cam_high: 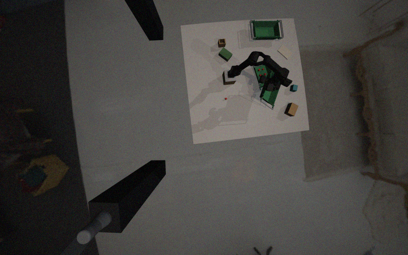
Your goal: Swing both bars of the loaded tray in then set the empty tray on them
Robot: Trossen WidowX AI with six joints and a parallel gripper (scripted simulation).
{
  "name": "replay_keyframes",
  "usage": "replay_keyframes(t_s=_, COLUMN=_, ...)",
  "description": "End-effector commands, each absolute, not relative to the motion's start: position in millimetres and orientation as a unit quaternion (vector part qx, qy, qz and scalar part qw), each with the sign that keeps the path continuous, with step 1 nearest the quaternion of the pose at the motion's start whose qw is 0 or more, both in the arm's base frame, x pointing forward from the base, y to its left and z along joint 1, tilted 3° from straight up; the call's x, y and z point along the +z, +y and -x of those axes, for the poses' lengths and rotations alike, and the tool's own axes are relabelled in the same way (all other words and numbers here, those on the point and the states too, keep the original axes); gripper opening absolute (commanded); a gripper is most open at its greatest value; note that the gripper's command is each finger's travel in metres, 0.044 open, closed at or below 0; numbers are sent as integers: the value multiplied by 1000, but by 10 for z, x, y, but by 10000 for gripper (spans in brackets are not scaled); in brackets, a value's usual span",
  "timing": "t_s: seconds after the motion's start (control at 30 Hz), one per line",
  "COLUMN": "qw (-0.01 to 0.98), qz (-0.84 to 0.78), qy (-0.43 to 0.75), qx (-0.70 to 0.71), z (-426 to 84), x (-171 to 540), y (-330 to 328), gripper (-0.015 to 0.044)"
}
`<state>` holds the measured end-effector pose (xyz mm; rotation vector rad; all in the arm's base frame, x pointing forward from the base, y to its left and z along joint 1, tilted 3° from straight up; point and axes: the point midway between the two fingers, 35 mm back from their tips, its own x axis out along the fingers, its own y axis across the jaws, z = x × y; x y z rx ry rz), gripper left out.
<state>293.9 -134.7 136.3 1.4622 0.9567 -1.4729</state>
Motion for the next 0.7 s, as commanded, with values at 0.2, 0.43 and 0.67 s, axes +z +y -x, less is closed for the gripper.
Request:
replay_keyframes(t_s=0.2, qw=460, qz=-554, qy=415, qx=-556, z=-3088, x=1391, y=-1034, gripper=0)
replay_keyframes(t_s=0.43, qw=488, qz=-531, qy=443, qx=-533, z=-3163, x=1382, y=-777, gripper=0)
replay_keyframes(t_s=0.67, qw=514, qz=-506, qy=469, qx=-509, z=-3217, x=1373, y=-515, gripper=0)
